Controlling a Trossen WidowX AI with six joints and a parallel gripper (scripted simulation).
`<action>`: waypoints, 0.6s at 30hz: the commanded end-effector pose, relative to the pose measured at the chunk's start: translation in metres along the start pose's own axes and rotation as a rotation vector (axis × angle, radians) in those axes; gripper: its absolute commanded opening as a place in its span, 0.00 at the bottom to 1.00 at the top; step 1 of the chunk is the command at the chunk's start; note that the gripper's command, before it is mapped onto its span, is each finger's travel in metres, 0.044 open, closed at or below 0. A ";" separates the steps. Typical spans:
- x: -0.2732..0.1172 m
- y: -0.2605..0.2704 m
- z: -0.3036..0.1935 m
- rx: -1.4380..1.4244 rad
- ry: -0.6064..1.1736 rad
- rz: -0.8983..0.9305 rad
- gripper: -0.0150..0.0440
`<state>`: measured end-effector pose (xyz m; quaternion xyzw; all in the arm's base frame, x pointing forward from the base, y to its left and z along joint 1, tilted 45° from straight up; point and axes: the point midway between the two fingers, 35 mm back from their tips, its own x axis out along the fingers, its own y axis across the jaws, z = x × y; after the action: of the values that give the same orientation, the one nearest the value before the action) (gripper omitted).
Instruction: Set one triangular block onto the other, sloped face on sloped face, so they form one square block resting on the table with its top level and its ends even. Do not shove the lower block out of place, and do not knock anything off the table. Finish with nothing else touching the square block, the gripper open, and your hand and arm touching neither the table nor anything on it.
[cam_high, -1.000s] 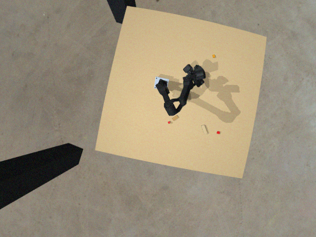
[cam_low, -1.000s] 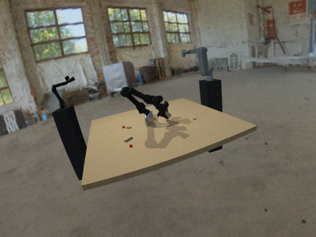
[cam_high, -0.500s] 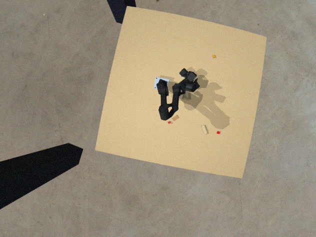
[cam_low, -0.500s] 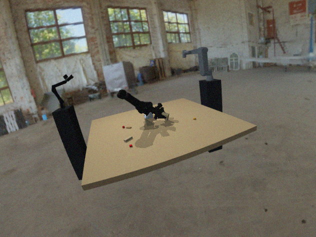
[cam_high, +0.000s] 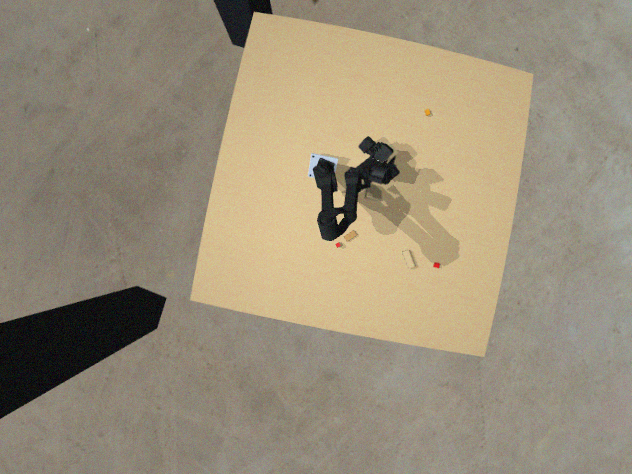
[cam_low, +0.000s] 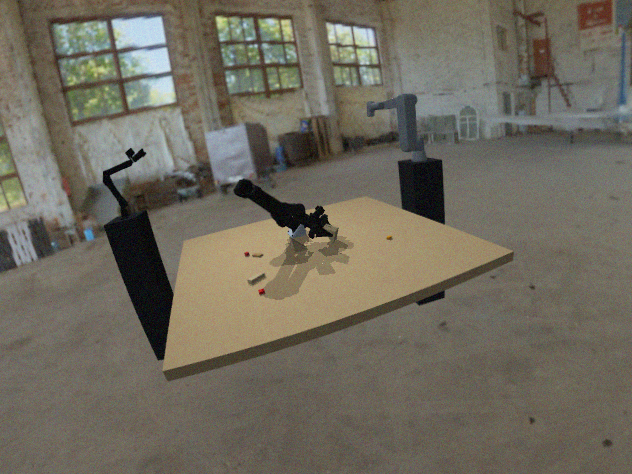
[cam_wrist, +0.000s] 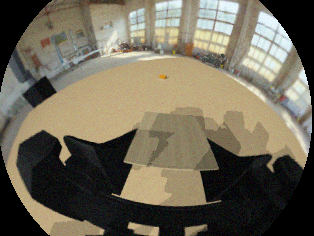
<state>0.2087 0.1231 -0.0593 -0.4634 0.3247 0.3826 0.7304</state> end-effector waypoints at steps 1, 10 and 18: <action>0.000 -0.001 -0.001 0.003 0.006 -0.004 0.97; 0.000 -0.001 -0.001 0.003 0.006 -0.004 1.00; -0.012 -0.003 0.039 0.004 0.006 0.003 1.00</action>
<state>0.2068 0.1312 -0.0545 -0.4633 0.3369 0.3814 0.7255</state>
